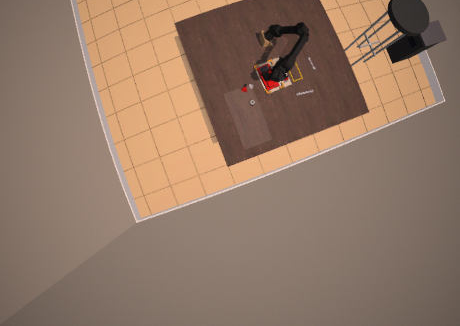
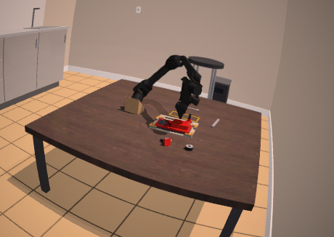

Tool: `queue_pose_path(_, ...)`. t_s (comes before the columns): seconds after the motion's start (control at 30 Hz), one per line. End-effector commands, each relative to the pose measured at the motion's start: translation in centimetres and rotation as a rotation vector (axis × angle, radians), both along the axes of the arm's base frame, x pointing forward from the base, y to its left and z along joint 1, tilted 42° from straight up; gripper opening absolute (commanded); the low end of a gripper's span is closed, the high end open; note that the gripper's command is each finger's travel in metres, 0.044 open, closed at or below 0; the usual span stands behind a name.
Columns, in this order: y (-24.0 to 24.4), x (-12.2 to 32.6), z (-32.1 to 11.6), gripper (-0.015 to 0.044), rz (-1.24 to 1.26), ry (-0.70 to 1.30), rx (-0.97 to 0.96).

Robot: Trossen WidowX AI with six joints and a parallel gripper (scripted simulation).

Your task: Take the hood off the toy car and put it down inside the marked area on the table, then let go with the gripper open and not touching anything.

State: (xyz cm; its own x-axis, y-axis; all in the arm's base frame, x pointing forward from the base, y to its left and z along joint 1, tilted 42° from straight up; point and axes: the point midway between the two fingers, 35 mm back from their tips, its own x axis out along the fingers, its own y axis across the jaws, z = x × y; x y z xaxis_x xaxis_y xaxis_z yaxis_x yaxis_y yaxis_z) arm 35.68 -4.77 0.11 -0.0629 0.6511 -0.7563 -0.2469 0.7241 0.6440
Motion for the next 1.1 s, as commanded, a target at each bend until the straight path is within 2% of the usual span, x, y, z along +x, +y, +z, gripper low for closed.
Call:
queue_pose_path(0.0, 0.2, 0.0, -0.2, 0.044, -0.007, 0.005, 0.003)
queue_pose_path(1.07, 1.4, -0.1, -1.7, 0.044, -0.006, 0.005, 0.004)
